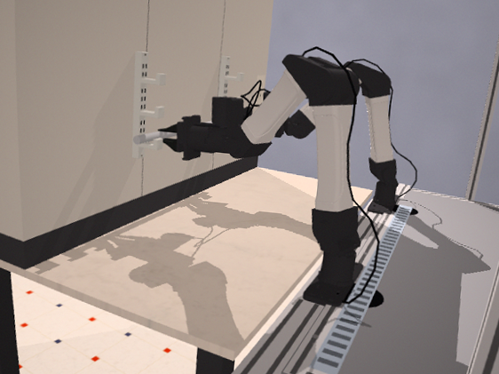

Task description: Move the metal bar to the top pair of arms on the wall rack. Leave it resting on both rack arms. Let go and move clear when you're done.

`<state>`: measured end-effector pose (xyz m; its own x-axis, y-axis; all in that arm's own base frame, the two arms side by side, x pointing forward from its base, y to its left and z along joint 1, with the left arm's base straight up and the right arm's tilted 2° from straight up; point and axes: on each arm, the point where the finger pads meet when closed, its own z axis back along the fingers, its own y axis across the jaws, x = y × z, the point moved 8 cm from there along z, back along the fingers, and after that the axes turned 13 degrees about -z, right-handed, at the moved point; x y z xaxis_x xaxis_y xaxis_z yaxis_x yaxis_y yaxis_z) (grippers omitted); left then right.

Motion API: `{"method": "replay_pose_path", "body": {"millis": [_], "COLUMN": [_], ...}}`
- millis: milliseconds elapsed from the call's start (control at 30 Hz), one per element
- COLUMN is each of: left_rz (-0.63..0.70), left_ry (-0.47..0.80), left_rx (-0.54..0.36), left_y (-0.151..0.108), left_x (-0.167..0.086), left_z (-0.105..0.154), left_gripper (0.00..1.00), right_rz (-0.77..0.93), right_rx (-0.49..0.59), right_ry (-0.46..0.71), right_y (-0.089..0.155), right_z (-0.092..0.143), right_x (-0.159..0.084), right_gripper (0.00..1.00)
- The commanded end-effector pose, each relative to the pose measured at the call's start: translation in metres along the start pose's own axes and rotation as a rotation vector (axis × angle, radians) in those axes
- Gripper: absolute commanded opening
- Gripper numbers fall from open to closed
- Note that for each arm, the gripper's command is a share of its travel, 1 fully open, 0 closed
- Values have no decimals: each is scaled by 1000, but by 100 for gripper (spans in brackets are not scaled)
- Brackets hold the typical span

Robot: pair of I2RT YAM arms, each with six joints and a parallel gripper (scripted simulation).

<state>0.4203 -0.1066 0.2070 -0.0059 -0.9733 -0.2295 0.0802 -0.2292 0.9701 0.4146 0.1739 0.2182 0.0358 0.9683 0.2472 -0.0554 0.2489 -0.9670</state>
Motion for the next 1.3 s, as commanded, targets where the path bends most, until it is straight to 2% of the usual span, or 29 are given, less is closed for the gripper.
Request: {"method": "replay_pose_path", "body": {"millis": [0, 1267], "left_rz": [13, 13], "left_ry": [21, 21], "left_rx": [93, 93], "left_y": [36, 52], "left_x": [-10, -13], "left_z": [0, 2], "left_gripper": [0, 0], "right_rz": [-5, -5], "right_rx": [-58, -58], "right_ry": [-8, -8], "right_y": [-30, -46], "right_z": [-2, 0], "right_x": [3, 6], "right_gripper": [0, 0]}}
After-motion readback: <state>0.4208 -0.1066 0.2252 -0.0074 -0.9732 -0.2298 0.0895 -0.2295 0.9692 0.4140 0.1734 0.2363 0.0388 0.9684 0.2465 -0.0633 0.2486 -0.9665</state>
